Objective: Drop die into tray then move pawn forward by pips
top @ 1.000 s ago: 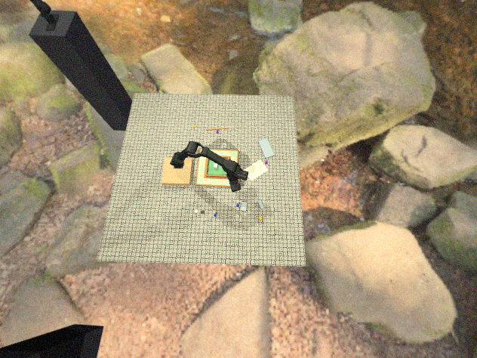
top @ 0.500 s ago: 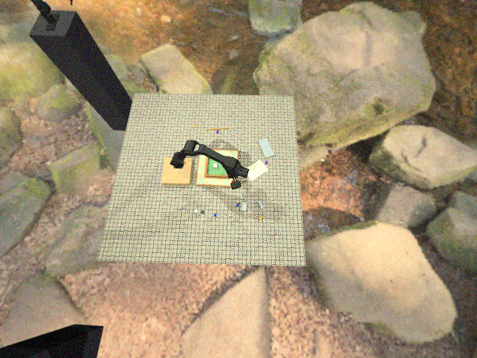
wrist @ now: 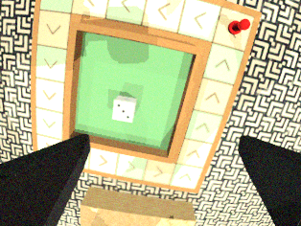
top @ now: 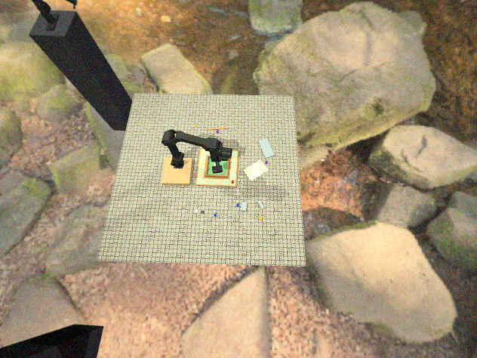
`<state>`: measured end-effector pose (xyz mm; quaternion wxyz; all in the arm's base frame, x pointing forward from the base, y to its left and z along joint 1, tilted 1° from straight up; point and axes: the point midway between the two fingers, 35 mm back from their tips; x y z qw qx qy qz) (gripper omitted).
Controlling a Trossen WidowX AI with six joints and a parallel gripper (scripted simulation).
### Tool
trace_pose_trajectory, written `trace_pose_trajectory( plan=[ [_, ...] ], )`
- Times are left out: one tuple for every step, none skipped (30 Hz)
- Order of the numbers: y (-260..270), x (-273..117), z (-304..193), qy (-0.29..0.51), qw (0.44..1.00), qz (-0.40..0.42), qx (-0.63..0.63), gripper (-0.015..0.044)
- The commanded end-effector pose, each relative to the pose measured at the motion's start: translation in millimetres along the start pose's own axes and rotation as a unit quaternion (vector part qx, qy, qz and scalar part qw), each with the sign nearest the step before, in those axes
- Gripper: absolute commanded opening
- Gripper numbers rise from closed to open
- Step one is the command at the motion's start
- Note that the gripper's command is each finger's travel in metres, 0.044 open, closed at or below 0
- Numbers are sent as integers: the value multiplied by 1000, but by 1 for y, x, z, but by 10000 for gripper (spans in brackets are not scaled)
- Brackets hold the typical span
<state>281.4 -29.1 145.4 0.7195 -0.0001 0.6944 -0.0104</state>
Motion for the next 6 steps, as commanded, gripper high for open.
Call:
trace_pose_trajectory(
  plan=[
    [0,0,0,0,1000,0,0,440],
    [0,0,0,0,1000,0,0,440],
    [0,0,0,0,1000,0,0,440],
    [0,0,0,0,1000,0,0,440],
    [0,0,0,0,1000,0,0,440],
    [0,0,0,0,1000,0,0,440]
  ],
)
Point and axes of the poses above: the point midway between the two fingers, 35 mm back from their tips, its own x axis out along the fingers, its own y axis across the jaws, z = x × y, and after that the axes turned 13 degrees about x, right-handed
